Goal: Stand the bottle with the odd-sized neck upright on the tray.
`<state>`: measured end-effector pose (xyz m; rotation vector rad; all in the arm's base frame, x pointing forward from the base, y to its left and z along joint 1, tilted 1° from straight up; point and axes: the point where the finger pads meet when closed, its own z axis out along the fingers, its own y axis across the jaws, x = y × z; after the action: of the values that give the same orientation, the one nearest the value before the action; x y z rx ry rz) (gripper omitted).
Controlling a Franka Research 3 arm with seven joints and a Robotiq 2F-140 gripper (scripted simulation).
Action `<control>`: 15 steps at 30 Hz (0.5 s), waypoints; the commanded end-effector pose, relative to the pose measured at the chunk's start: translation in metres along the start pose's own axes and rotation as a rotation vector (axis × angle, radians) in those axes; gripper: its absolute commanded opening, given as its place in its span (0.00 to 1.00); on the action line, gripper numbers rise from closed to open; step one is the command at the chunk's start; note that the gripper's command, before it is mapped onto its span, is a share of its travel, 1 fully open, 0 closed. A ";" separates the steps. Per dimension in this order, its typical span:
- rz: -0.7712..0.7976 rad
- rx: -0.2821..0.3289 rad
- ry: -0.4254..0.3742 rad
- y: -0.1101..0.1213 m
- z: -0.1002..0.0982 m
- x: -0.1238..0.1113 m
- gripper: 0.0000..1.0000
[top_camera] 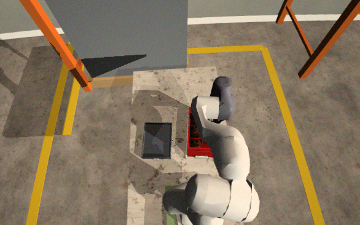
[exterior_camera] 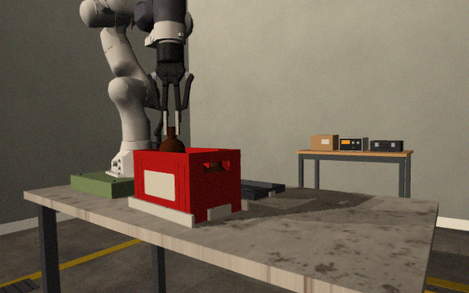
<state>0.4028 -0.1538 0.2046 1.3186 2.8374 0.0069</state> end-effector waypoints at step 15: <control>0.006 -0.005 -0.004 0.001 -0.006 -0.002 0.10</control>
<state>0.4033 -0.1537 0.2069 1.3175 2.8364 0.0078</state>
